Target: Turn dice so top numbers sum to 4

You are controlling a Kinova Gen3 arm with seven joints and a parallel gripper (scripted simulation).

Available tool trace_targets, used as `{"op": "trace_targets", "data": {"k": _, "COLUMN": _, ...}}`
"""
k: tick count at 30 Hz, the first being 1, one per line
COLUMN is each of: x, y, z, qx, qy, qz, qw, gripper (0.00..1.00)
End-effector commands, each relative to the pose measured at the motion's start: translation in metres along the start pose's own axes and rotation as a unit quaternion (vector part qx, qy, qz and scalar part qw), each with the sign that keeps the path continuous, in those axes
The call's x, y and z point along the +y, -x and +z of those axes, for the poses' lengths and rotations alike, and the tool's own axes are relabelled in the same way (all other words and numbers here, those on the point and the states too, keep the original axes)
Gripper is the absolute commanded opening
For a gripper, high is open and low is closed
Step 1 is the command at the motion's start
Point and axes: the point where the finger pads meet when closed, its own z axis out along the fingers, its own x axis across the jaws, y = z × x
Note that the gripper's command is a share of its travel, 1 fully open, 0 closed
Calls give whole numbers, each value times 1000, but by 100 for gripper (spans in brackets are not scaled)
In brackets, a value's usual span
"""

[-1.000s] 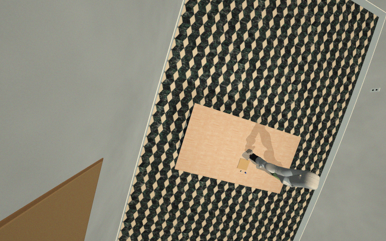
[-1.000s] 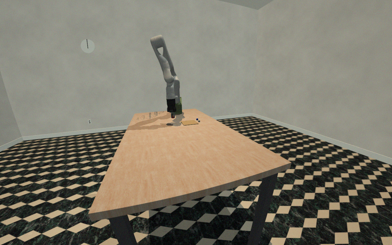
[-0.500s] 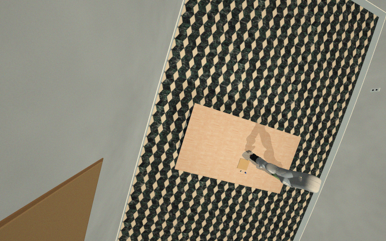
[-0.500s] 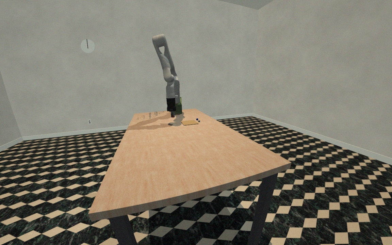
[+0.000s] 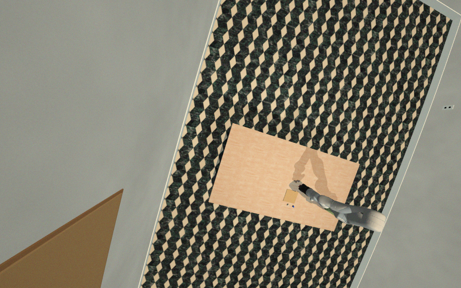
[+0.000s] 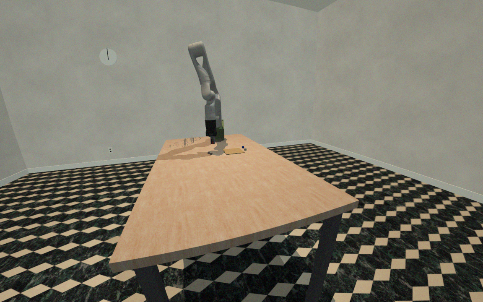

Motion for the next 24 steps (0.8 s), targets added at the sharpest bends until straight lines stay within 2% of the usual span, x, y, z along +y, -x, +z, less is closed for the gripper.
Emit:
{"op": "trace_targets", "data": {"k": 1, "x": 2, "y": 6, "z": -4, "qx": -3, "qy": 0, "qz": 7, "qw": 1000, "gripper": 34}}
{"op": "trace_targets", "data": {"k": 24, "x": 1, "y": 6, "z": -25, "qx": -3, "qy": 0, "qz": 7, "qw": 1000, "gripper": 34}}
